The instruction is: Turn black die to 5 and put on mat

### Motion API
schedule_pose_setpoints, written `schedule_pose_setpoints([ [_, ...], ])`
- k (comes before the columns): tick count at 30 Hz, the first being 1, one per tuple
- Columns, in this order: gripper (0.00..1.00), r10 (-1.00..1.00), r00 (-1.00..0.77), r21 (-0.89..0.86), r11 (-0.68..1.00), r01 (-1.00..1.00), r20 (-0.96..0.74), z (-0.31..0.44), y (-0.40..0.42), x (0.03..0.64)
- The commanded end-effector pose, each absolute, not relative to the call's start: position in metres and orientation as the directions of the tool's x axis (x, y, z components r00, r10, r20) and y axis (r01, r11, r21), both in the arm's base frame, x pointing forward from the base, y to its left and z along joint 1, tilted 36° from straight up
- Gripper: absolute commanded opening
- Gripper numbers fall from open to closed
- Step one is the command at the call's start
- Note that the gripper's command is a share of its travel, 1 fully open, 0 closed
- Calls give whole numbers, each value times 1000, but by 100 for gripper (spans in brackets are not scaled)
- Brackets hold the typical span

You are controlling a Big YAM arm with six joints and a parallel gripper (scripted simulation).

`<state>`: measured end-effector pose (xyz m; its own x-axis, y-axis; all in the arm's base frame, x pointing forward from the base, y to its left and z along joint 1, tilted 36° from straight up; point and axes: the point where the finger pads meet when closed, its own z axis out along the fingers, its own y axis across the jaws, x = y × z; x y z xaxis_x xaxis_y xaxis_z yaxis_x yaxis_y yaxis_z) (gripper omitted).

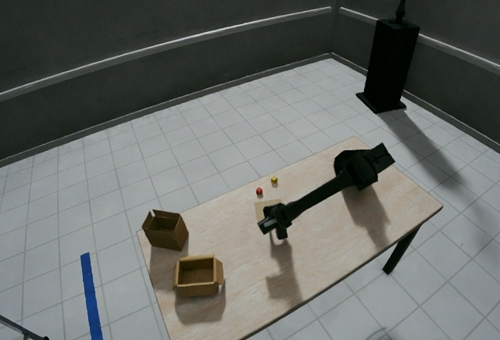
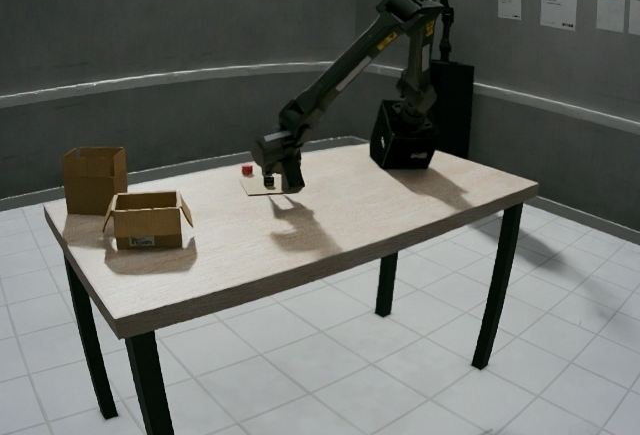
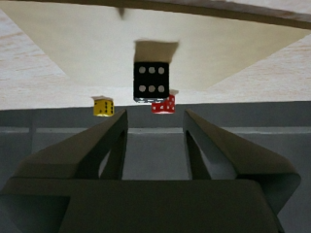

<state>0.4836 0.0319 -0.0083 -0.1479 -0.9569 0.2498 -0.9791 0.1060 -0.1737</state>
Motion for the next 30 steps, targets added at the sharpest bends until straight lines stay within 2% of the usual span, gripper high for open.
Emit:
schedule_pose_setpoints([
  [1, 39, -955, -172, -208, 123, -970, 241, 18, 34, 494],
  [9, 39, -952, -170, -167, 130, -977, 254, 2, 28, 484],
  [30, 39, -954, -164, -174, 122, -977, 252, 56, -10, 469],
])
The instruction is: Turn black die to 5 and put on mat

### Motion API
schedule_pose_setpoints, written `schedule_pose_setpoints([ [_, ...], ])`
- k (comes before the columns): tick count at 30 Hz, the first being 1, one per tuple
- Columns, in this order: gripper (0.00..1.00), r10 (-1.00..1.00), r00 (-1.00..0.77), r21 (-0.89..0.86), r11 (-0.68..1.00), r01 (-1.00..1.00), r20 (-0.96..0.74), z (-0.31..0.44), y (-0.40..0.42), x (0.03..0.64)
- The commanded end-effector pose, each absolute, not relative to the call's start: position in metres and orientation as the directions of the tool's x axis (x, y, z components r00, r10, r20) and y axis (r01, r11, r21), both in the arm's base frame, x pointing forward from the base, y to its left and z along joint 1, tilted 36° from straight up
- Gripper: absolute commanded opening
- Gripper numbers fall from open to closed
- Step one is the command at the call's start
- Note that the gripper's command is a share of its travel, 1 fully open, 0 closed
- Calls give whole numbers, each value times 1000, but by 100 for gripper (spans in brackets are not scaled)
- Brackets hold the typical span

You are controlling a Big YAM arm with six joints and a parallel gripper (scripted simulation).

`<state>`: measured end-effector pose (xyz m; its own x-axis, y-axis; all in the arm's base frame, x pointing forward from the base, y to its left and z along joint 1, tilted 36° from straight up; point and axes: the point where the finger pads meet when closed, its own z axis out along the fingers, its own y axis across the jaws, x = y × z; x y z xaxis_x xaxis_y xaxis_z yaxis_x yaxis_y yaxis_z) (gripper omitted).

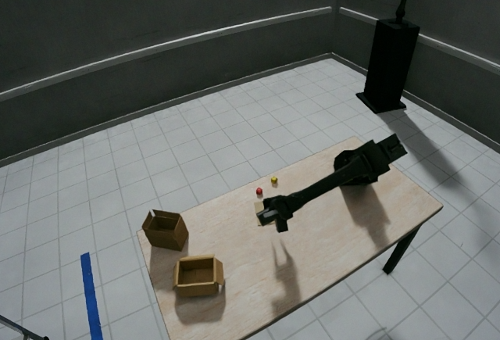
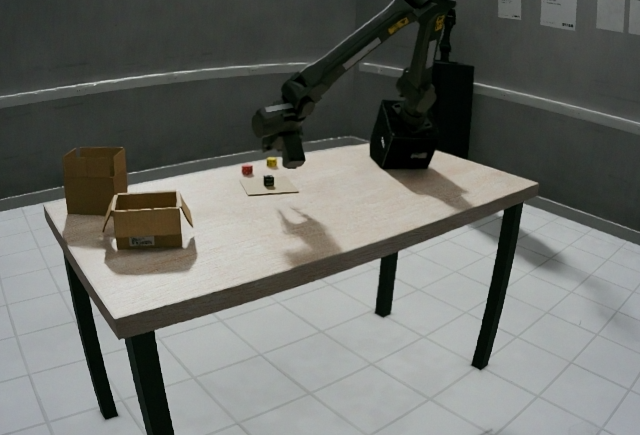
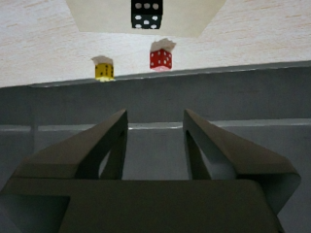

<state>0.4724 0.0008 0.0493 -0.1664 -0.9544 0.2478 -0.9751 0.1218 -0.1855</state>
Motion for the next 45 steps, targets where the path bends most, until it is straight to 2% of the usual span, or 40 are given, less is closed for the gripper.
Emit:
schedule_pose_setpoints([
  [1, 39, -953, -163, -167, 122, -978, 254, 53, -10, 468],
  [7, 39, -966, -148, -126, 123, -984, 210, 40, -13, 466],
  [11, 39, -993, -117, -72, 118, -990, -12, 27, -22, 463],
  [13, 39, -993, -117, -72, 118, -990, -12, 27, -22, 463],
  [17, 39, -942, -67, -109, 109, -988, -329, 34, -38, 474],
  [20, 39, -866, -34, -143, 121, -982, -499, 38, -48, 468],
  [25, 39, -820, 17, -174, 101, -980, -572, 42, -38, 469],
  [26, 100, -820, 17, -174, 101, -980, -572, 42, -38, 469],
  [45, 100, -836, 22, -224, 121, -967, -549, 70, -63, 479],
])
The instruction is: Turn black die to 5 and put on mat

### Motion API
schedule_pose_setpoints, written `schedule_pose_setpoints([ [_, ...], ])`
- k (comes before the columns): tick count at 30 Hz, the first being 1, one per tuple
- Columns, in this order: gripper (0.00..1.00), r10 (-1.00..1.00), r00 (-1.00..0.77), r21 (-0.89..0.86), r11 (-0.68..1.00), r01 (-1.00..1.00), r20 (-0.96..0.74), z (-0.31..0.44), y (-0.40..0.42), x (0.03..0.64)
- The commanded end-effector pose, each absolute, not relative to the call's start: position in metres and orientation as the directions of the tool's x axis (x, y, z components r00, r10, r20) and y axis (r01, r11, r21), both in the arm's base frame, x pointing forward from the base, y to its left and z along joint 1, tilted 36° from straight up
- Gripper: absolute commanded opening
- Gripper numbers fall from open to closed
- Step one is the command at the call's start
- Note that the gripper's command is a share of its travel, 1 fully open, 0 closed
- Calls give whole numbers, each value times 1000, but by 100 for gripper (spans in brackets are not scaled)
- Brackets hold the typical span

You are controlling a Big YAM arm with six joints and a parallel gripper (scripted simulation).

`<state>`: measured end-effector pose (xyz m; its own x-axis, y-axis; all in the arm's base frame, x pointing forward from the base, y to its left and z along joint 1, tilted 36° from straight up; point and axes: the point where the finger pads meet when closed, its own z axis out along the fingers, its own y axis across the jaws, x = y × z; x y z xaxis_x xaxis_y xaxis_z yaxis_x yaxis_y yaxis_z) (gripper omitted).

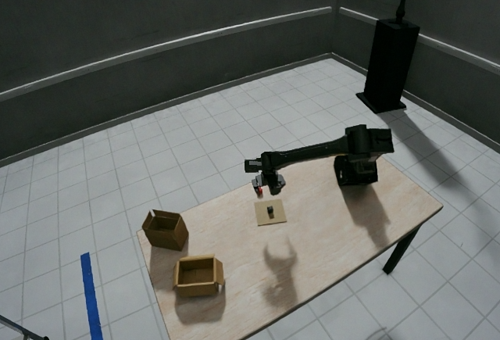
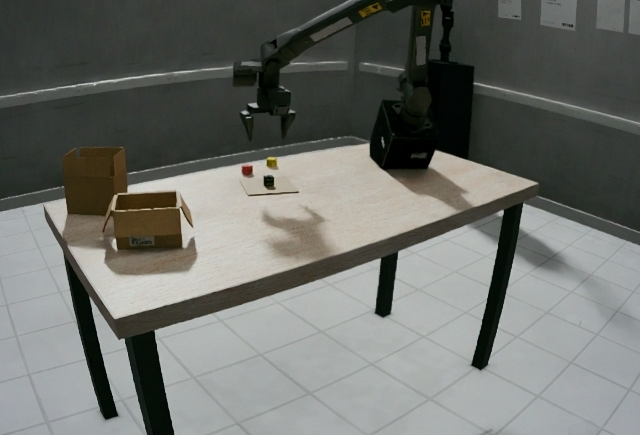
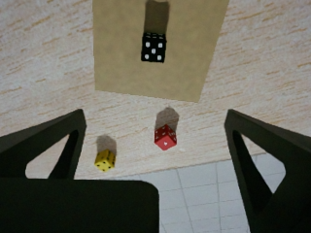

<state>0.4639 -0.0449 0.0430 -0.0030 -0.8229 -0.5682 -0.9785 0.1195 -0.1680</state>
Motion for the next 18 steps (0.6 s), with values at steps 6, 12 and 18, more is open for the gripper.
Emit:
schedule_pose_setpoints([
  [6, 100, -835, 23, -225, 121, -967, -549, 83, -71, 475],
  [12, 100, -837, 24, -226, 121, -967, -547, 104, -85, 469],
  [18, 100, -838, 24, -226, 120, -967, -546, 116, -94, 466],
])
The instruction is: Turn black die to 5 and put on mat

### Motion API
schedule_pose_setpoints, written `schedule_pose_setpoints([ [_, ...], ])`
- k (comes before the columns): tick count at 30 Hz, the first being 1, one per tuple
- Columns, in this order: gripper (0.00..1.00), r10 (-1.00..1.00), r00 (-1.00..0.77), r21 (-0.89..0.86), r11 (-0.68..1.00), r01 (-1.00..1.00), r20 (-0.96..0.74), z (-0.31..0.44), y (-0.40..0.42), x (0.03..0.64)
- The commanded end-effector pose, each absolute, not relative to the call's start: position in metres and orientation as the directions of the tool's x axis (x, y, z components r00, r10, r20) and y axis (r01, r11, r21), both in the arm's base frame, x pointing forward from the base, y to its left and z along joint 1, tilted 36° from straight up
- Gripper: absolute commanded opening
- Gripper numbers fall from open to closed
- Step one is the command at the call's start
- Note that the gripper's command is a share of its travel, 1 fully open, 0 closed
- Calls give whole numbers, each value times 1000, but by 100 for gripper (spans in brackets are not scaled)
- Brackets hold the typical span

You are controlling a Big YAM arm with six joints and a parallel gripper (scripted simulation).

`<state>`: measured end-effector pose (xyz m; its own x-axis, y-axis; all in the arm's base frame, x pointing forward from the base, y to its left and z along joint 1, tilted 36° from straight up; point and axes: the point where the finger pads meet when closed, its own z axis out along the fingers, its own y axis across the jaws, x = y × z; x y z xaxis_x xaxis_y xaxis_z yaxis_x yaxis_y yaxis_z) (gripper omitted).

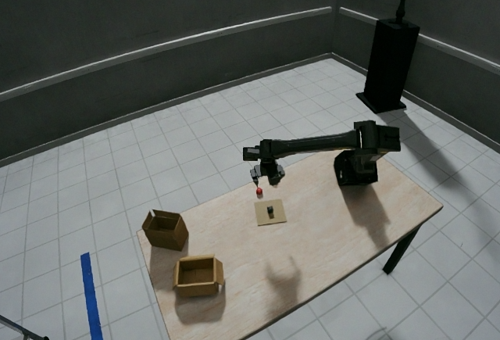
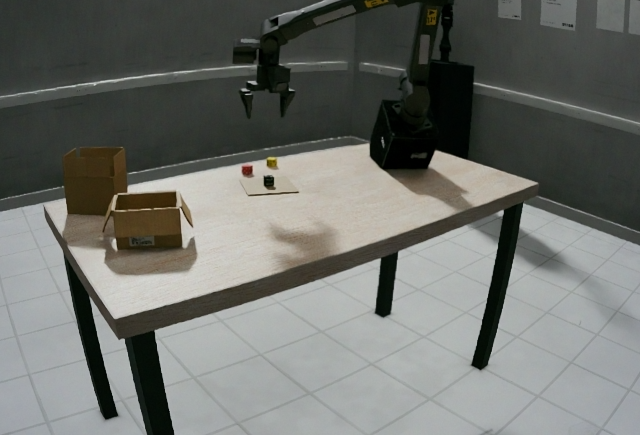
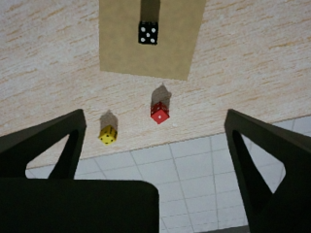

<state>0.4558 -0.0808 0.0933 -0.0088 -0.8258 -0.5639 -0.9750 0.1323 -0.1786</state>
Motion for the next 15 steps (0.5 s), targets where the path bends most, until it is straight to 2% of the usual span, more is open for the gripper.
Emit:
schedule_pose_setpoints([
  [1, 100, -838, 24, -226, 120, -967, -546, 116, -94, 466],
  [2, 100, -826, 26, -177, 90, -980, -564, 97, -75, 461],
  [15, 100, -831, 16, -197, 113, -974, -556, 108, -89, 463],
])
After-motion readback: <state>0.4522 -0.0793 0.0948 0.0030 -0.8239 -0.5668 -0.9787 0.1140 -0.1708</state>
